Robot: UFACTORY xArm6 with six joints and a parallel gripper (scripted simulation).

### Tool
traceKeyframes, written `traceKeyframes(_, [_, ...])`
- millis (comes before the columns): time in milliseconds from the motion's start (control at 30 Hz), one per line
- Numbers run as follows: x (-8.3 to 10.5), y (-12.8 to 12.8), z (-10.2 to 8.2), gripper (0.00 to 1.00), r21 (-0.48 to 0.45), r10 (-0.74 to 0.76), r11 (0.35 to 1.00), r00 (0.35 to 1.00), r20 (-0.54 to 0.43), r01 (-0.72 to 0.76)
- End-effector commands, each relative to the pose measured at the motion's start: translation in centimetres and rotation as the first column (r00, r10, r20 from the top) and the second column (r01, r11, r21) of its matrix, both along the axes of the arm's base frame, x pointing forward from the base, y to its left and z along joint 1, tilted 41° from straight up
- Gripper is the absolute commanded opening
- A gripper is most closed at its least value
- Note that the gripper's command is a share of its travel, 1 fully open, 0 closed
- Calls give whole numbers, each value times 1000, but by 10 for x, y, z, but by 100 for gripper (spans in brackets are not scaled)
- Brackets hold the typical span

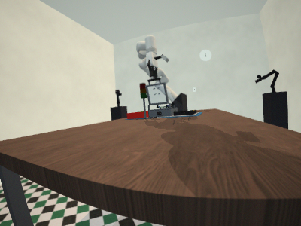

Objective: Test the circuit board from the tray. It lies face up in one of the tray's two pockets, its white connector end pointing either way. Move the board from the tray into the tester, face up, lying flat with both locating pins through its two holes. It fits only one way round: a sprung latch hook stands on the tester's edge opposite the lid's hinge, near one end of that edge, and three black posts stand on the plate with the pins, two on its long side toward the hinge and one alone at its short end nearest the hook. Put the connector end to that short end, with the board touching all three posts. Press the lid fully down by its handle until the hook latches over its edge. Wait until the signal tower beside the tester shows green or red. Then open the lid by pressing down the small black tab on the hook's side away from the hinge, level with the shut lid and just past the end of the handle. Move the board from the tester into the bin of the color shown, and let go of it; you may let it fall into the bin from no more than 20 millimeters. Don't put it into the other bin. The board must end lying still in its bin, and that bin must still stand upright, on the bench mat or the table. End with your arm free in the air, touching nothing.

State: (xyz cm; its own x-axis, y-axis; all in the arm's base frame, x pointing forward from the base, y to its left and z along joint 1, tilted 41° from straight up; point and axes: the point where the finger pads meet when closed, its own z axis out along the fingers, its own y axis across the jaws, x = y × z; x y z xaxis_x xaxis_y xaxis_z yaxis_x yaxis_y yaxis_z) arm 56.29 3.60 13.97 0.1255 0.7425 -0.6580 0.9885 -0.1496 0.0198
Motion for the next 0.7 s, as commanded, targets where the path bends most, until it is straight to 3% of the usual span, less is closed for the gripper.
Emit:
traceKeyframes(0, [0,-5,-6,51,1,2,1000,1000,3,-2])
traceKeyframes(300, [-1,-18,-21,51,1,2,1000,1000,3,-2])
traceKeyframes(667, [-1,-19,-22,51,1,2,1000,1000,3,-2])
